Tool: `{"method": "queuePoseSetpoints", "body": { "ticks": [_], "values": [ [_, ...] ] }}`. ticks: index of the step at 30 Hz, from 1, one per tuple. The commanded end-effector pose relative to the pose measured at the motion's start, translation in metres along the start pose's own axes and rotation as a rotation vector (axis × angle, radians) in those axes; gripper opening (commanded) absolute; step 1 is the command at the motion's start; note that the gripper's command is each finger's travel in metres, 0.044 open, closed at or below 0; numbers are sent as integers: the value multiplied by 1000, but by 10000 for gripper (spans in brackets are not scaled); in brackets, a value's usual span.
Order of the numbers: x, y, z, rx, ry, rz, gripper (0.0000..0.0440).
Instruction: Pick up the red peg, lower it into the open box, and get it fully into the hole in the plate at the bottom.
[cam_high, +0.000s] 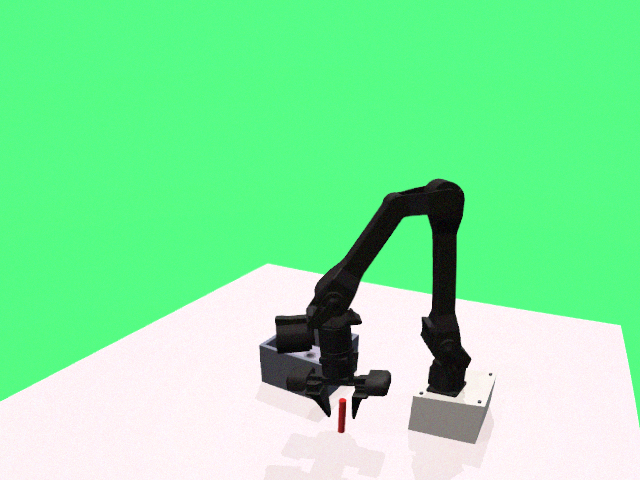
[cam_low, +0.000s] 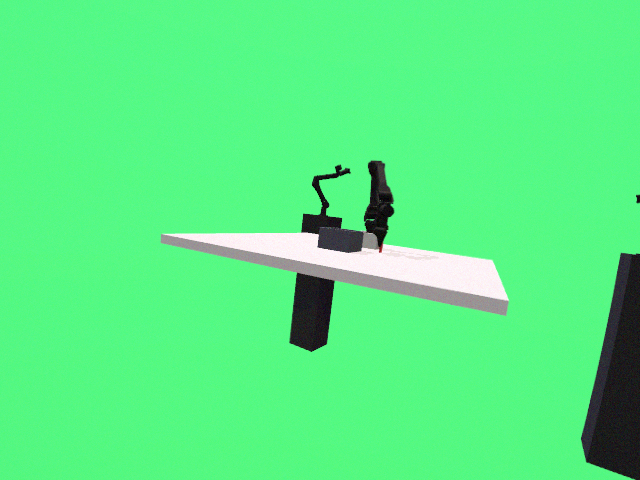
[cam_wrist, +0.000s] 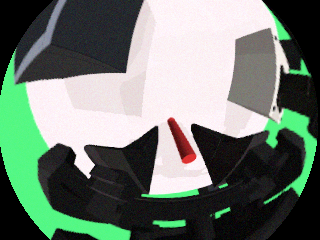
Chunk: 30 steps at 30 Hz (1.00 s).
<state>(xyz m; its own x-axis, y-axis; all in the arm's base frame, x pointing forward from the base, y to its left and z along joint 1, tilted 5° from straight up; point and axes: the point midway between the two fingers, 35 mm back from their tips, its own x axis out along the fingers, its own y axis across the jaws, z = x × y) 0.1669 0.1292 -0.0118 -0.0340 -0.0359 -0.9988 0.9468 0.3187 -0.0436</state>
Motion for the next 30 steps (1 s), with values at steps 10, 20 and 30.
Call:
{"method": "queuePoseSetpoints", "body": {
  "ticks": [10,20,30],
  "values": [
    [-8,3,3,-83,19,-9,0],
    [-36,8,13,-165,-34,48,1],
    [-70,21,28,-247,-87,115,15]
  ]
}}
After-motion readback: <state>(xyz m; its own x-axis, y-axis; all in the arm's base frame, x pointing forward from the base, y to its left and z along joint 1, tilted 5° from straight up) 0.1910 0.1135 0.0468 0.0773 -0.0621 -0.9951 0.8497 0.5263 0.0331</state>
